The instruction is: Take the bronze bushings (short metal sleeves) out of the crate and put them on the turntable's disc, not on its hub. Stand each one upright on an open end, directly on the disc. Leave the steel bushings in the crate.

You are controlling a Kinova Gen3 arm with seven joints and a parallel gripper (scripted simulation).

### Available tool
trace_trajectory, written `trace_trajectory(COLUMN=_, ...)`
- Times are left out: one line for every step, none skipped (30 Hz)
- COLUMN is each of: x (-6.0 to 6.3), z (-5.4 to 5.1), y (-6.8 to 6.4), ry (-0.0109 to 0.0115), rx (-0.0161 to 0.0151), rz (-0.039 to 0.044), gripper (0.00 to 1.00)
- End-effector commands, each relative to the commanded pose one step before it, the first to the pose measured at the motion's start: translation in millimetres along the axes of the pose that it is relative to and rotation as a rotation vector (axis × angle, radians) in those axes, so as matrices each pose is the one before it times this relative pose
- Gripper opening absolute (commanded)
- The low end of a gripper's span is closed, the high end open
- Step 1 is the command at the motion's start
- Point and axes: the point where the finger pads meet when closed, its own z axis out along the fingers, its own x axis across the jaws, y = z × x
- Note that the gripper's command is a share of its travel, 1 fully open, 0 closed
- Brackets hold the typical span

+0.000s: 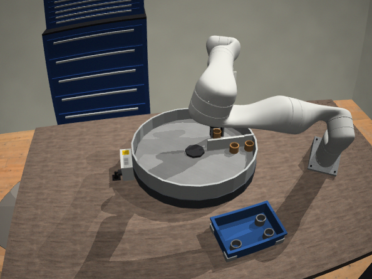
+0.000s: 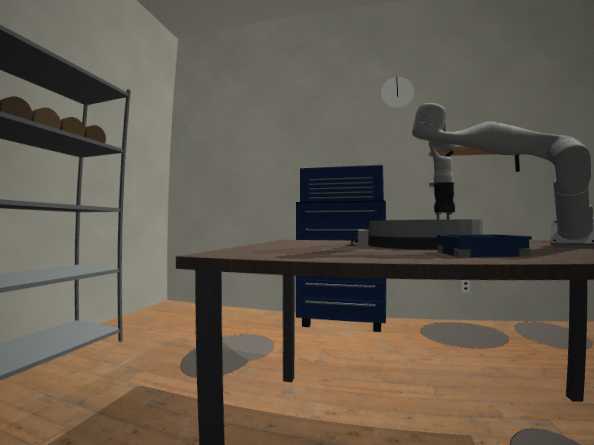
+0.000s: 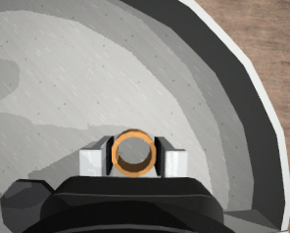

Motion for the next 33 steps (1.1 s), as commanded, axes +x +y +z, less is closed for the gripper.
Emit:
trace_trajectory(x=-0.34, z=2.76, y=-1.81, ry=-0.00163, rx=0.00626, rz=-0.00617, gripper=0.00)
trace_trajectory(x=0.05, z=0.36, y=0.02, ry=0.00000, rx=0.00000, rz=0.00002, gripper=0.00)
trace_trajectory(x=0.00, z=0.00, y=0.00, ry=0.00000, rx=0.00000, rz=0.00000, gripper=0.00)
trace_trajectory(x=0.00, z=0.00, y=0.00, ry=0.00000, rx=0.00000, rz=0.00000, gripper=0.00)
trace_trajectory(x=-0.23, z=0.26, y=-0.18, ry=-0.00008, rx=0.00033, rz=-0.00075, gripper=0.00)
trace_trajectory(x=0.16, z=0.40, y=0.10, ry=0.00003, rx=-0.00015, rz=0.00034, gripper=0.00)
trace_trajectory(x=0.15, z=0.38, y=0.10, ry=0.00003, rx=-0.00014, rz=0.00032, gripper=0.00)
trace_trajectory(x=0.07, z=0.33, y=0.03, ry=0.00001, rx=-0.00004, rz=0.00009, gripper=0.00)
trace_trajectory(x=0.01, z=0.29, y=-0.01, ry=-0.00001, rx=0.00004, rz=-0.00007, gripper=0.00)
trace_trajectory(x=-0.01, z=0.25, y=-0.02, ry=-0.00001, rx=0.00006, rz=-0.00012, gripper=0.00)
trace_trajectory(x=-0.01, z=0.22, y=-0.02, ry=-0.00001, rx=0.00005, rz=-0.00010, gripper=0.00)
trace_trajectory(x=-0.01, z=0.19, y=-0.01, ry=-0.00001, rx=0.00004, rz=-0.00008, gripper=0.00)
trace_trajectory(x=-0.01, z=0.16, y=-0.01, ry=-0.00001, rx=0.00003, rz=-0.00007, gripper=0.00)
trace_trajectory(x=-0.01, z=0.12, y=-0.01, ry=-0.00001, rx=0.00003, rz=-0.00007, gripper=0.00)
trace_trajectory(x=-0.02, z=0.08, y=-0.02, ry=-0.00001, rx=0.00003, rz=-0.00007, gripper=0.00)
trace_trajectory(x=-0.02, z=0.05, y=-0.02, ry=-0.00001, rx=0.00003, rz=-0.00007, gripper=0.00)
trace_trajectory(x=-0.02, z=0.03, y=-0.02, ry=-0.00001, rx=0.00003, rz=-0.00006, gripper=0.00)
trace_trajectory(x=-0.02, z=0.01, y=-0.01, ry=0.00000, rx=0.00002, rz=-0.00005, gripper=0.00)
trace_trajectory(x=-0.01, z=0.00, y=-0.01, ry=0.00000, rx=0.00001, rz=-0.00003, gripper=0.00)
trace_trajectory(x=0.00, z=0.00, y=0.00, ry=0.00000, rx=0.00000, rz=0.00000, gripper=0.00)
trace_trajectory(x=0.00, z=0.00, y=0.00, ry=0.00000, rx=0.00000, rz=0.00000, gripper=0.00)
trace_trajectory(x=0.00, z=0.00, y=0.00, ry=0.00000, rx=0.00000, rz=-0.00001, gripper=0.00)
trace_trajectory(x=0.00, z=0.00, y=0.00, ry=0.00000, rx=0.00000, rz=0.00000, gripper=0.00)
trace_trajectory(x=0.00, z=0.00, y=0.00, ry=0.00000, rx=0.00000, rz=0.00000, gripper=0.00)
trace_trajectory(x=0.00, z=0.00, y=0.00, ry=0.00000, rx=0.00000, rz=0.00000, gripper=0.00)
trace_trajectory(x=0.00, z=0.00, y=0.00, ry=0.00000, rx=0.00000, rz=0.00000, gripper=0.00)
trace_trajectory(x=0.00, z=0.00, y=0.00, ry=0.00000, rx=0.00000, rz=0.00000, gripper=0.00)
trace_trajectory(x=0.00, z=0.00, y=0.00, ry=0.00000, rx=0.00000, rz=0.00000, gripper=0.00)
trace_trajectory(x=0.00, z=0.00, y=0.00, ry=0.00000, rx=0.00000, rz=0.00000, gripper=0.00)
trace_trajectory(x=0.00, z=0.00, y=0.00, ry=0.00000, rx=0.00000, rz=0.00000, gripper=0.00)
trace_trajectory(x=0.00, z=0.00, y=0.00, ry=0.00000, rx=0.00000, rz=0.00000, gripper=0.00)
trace_trajectory(x=0.00, z=0.00, y=0.00, ry=0.00000, rx=0.00000, rz=0.00000, gripper=0.00)
trace_trajectory(x=0.00, z=0.00, y=0.00, ry=0.00000, rx=0.00000, rz=0.00000, gripper=0.00)
